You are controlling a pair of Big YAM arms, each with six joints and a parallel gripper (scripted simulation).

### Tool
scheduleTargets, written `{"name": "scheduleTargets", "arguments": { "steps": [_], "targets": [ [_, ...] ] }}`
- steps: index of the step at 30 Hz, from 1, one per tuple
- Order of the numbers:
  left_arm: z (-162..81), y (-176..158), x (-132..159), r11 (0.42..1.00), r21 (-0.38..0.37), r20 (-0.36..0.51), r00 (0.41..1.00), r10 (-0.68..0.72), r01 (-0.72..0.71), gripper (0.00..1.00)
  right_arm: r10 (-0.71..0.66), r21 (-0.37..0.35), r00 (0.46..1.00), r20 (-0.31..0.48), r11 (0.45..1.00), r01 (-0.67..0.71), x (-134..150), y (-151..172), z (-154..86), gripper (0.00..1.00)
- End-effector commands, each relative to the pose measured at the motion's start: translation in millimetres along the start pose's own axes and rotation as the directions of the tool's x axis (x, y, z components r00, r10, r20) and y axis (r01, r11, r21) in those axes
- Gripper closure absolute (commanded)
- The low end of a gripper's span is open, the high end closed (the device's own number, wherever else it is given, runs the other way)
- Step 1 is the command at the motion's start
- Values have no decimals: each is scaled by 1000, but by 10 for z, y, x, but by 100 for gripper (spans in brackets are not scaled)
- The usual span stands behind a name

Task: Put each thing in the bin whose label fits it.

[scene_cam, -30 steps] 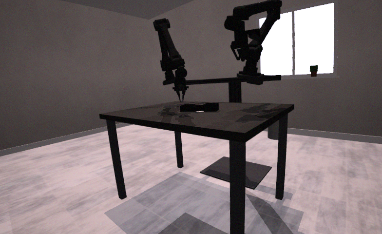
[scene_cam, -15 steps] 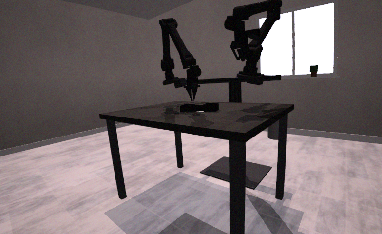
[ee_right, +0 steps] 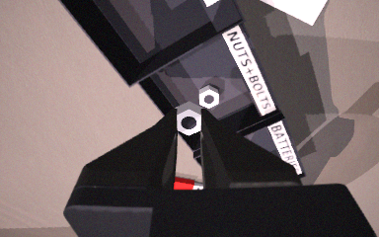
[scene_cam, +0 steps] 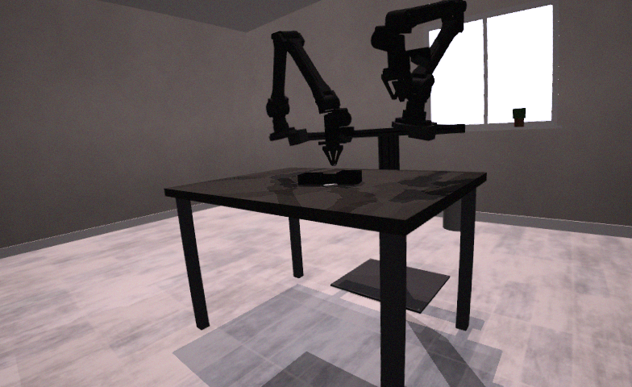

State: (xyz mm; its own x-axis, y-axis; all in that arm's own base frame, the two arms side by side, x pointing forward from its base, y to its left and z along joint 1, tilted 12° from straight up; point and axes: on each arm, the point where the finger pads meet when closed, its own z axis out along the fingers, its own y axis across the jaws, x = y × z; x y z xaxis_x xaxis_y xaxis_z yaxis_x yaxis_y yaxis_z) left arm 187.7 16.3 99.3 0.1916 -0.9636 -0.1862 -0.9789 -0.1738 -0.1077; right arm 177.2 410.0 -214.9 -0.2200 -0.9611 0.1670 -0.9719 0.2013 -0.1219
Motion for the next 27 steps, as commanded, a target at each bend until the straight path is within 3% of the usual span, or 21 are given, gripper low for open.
{"name": "scheduleTargets", "arguments": {
  "steps": [1,10,17,27],
  "targets": [
    [-7,-29,-5,1000,16,-7,1000,2,-2,0,-156,-3,988,7,988,156,-113,-100,27,89],
    [-7,-29,-5,1000,16,-7,1000,2,-2,0,-338,-2,941,6,941,338,-99,-21,27,89],
    [-7,-29,-5,1000,16,-7,1000,2,-2,0,-530,-19,848,-13,848,530,27,7,75,89],
    [-7,-29,-5,1000,16,-7,1000,2,-2,0,-534,-20,845,-14,845,534,84,8,112,89]
  ]
}}
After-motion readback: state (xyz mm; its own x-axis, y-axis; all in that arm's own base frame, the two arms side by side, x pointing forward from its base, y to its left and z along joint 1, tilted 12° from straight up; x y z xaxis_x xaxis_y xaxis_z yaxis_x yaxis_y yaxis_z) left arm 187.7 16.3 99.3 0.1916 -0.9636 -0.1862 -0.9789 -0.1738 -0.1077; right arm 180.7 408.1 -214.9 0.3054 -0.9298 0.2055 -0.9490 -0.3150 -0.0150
